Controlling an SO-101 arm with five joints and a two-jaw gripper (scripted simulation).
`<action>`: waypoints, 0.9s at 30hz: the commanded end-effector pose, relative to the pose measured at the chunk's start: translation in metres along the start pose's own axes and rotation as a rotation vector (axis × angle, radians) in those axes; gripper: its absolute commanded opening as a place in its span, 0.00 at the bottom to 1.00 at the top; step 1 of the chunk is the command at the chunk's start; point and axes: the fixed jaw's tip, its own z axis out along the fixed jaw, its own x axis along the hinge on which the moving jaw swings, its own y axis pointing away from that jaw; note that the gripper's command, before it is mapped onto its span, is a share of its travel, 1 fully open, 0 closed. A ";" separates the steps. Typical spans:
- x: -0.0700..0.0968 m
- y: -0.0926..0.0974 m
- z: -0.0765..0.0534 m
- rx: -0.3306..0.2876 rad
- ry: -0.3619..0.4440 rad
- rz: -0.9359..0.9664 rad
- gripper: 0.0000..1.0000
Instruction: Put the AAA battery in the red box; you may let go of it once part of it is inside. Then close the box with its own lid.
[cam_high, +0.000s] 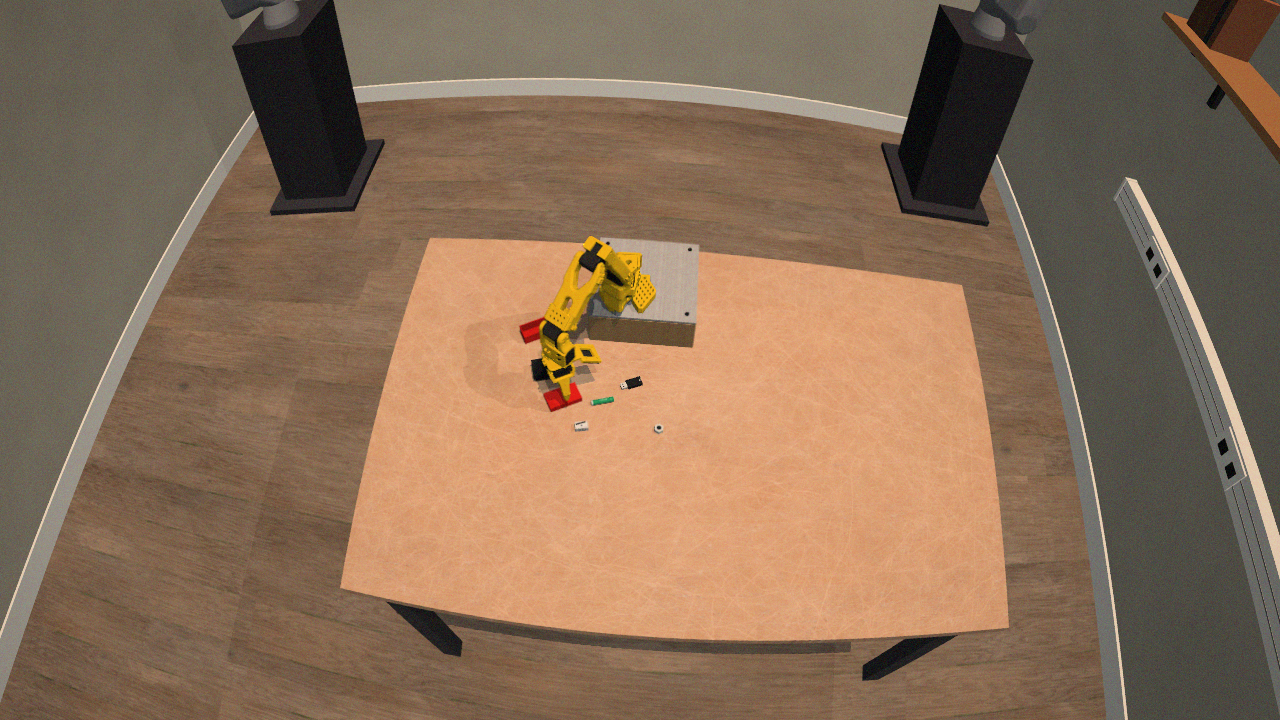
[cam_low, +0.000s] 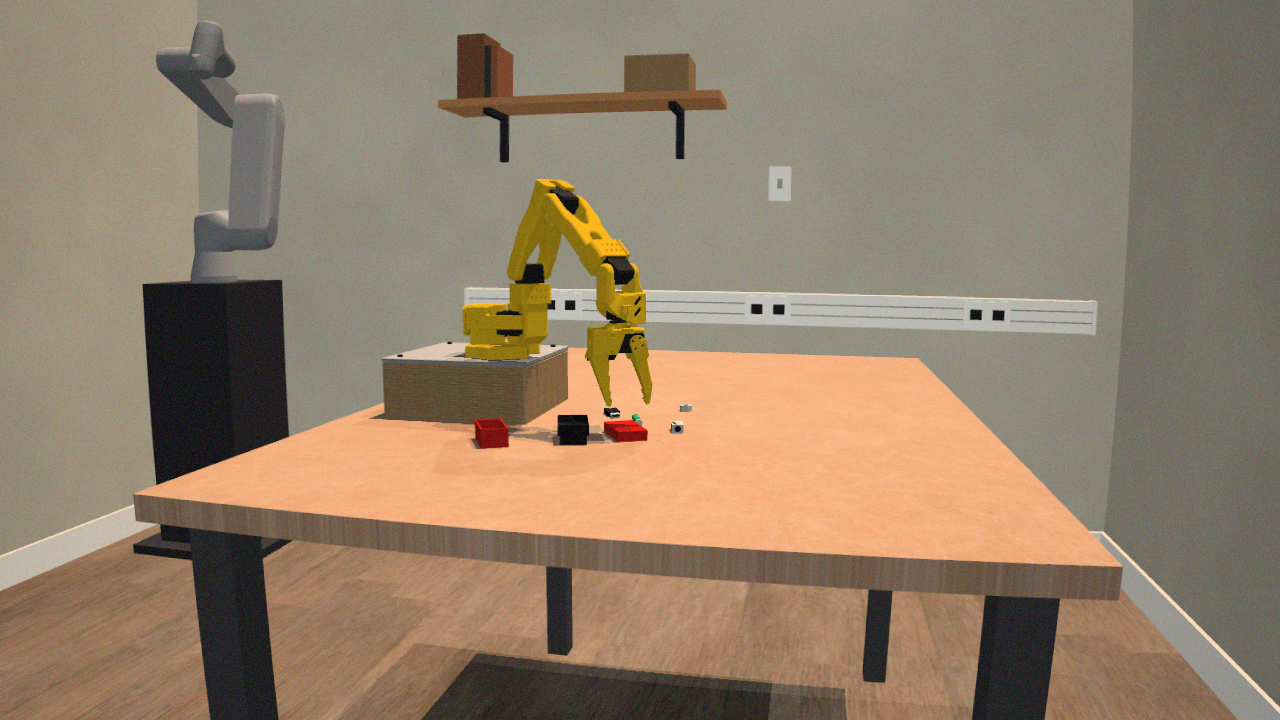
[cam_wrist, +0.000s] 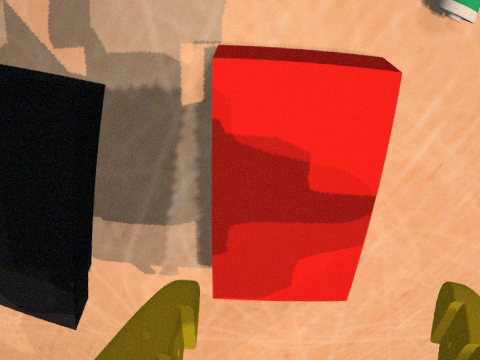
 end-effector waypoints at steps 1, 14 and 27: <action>-0.002 -0.001 -0.007 0.002 0.001 0.000 0.29; -0.003 -0.001 -0.018 0.002 0.001 0.000 0.29; -0.003 -0.001 -0.024 0.002 0.001 0.000 0.29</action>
